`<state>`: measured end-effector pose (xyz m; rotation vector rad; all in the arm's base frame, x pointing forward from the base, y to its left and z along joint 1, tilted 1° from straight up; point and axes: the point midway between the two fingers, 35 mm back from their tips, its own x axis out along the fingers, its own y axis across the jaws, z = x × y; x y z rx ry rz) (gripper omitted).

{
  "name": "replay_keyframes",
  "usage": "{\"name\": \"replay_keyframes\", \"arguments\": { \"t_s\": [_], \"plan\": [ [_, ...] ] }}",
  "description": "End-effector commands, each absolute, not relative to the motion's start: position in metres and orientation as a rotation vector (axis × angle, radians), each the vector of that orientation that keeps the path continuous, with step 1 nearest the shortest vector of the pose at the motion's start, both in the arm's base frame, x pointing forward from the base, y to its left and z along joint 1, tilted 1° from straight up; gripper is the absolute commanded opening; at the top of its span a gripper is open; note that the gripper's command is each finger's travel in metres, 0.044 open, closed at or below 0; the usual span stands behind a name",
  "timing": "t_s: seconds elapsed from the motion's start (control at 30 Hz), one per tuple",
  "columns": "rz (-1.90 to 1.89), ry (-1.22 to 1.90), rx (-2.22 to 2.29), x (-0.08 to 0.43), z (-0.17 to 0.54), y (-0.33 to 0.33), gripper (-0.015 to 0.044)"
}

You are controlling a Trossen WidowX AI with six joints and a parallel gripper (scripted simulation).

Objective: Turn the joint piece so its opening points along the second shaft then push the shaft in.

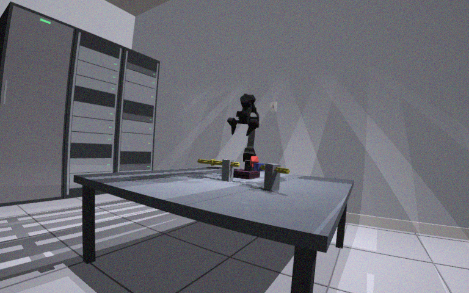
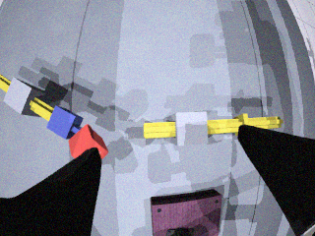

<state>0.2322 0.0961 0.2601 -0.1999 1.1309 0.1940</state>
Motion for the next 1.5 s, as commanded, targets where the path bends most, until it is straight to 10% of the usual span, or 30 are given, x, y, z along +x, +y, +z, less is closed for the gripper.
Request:
{"name": "replay_keyframes", "arguments": {
  "t_s": [0.0,1.47],
  "plan": [
    [0.158,1.232,-0.173,0.207,0.243,0.114,0.0440],
    [0.583,1.662,-0.704,0.167,0.155,0.139,0.0440]
  ]
}}
